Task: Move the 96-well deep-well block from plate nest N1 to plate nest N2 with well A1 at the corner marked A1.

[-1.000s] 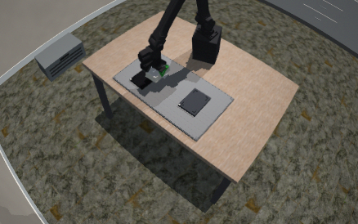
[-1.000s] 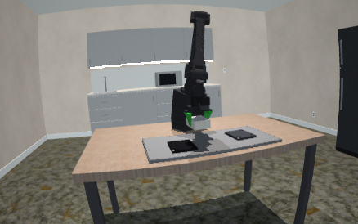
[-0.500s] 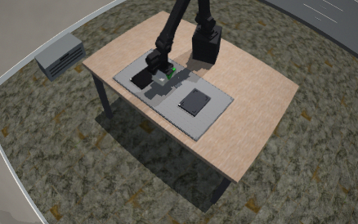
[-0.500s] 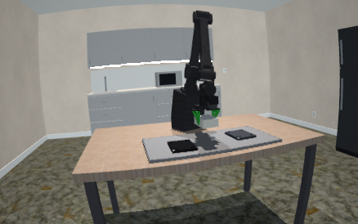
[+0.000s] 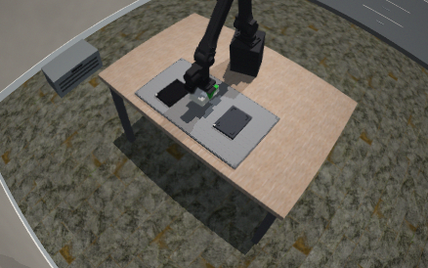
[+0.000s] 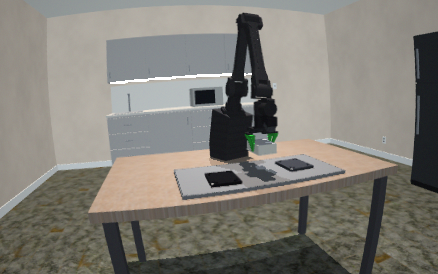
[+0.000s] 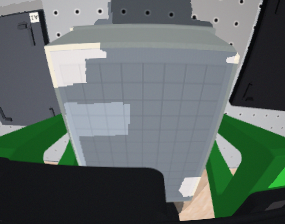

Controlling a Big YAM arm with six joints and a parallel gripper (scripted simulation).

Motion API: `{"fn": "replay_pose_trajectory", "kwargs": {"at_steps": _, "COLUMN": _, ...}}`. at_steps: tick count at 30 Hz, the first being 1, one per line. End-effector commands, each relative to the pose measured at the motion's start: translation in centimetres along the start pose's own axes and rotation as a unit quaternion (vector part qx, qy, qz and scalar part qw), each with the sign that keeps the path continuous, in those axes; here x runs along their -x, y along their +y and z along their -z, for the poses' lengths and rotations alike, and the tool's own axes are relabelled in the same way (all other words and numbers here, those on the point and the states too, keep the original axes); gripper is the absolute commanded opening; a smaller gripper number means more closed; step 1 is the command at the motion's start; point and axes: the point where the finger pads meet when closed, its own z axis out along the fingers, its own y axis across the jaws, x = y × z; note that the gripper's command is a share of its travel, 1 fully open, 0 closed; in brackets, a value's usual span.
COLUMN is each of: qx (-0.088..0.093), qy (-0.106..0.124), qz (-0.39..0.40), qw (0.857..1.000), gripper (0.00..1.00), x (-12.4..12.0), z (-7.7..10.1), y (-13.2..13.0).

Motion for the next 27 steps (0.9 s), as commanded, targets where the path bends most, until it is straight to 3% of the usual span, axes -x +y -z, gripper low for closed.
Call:
{"fn": "replay_pose_trajectory", "kwargs": {"at_steps": 1, "qx": -0.001, "qy": -0.023, "qz": -0.011, "qw": 1.0, "gripper": 0.0, "x": 1.1, "z": 1.3, "y": 0.6}}
{"fn": "replay_pose_trajectory", "kwargs": {"at_steps": 2, "qx": -0.001, "qy": -0.035, "qz": -0.01, "qw": 0.999, "gripper": 0.0, "x": 2.4, "z": 1.6, "y": 1.0}}
{"fn": "replay_pose_trajectory", "kwargs": {"at_steps": 7, "qx": 0.0, "qy": -0.022, "qz": -0.011, "qw": 1.0, "gripper": 0.0, "x": 0.9, "z": 1.2, "y": 2.7}}
{"fn": "replay_pose_trajectory", "kwargs": {"at_steps": 27, "qx": 0.005, "qy": -0.032, "qz": -0.011, "qw": 0.999, "gripper": 0.0, "x": 1.8, "z": 1.8, "y": 9.1}}
